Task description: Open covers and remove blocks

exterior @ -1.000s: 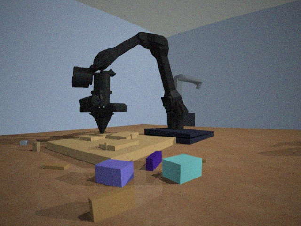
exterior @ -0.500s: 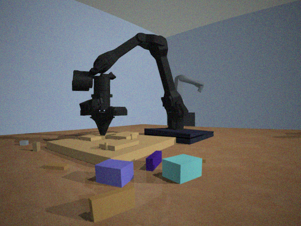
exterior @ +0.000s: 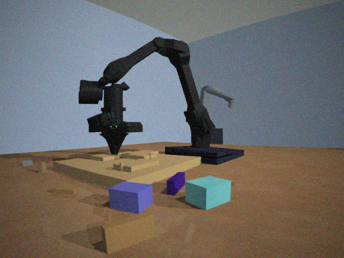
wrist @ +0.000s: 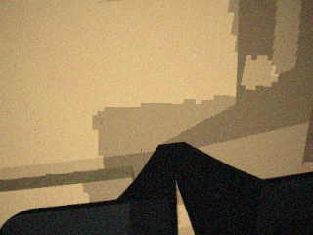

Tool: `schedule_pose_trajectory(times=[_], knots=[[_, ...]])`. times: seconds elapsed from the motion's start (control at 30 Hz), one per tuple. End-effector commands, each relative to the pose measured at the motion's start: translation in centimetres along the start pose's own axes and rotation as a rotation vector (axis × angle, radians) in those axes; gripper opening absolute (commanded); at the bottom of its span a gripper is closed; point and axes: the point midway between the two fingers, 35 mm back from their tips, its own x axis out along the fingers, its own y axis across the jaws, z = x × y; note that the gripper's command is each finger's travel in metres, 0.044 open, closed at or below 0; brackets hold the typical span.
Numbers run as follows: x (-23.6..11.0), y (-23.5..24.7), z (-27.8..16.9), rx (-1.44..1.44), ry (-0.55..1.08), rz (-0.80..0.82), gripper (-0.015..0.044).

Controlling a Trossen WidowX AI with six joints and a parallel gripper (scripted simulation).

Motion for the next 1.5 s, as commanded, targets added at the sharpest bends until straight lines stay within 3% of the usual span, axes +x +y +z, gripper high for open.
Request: schedule_pose_trajectory(times=[0.0,1.47], knots=[[-0.1,-0.1,0.7,0.003,-0.008,0.002,0.0],[-0.3,-0.1,5.1,0.003,-0.011,0.002,0.0]])
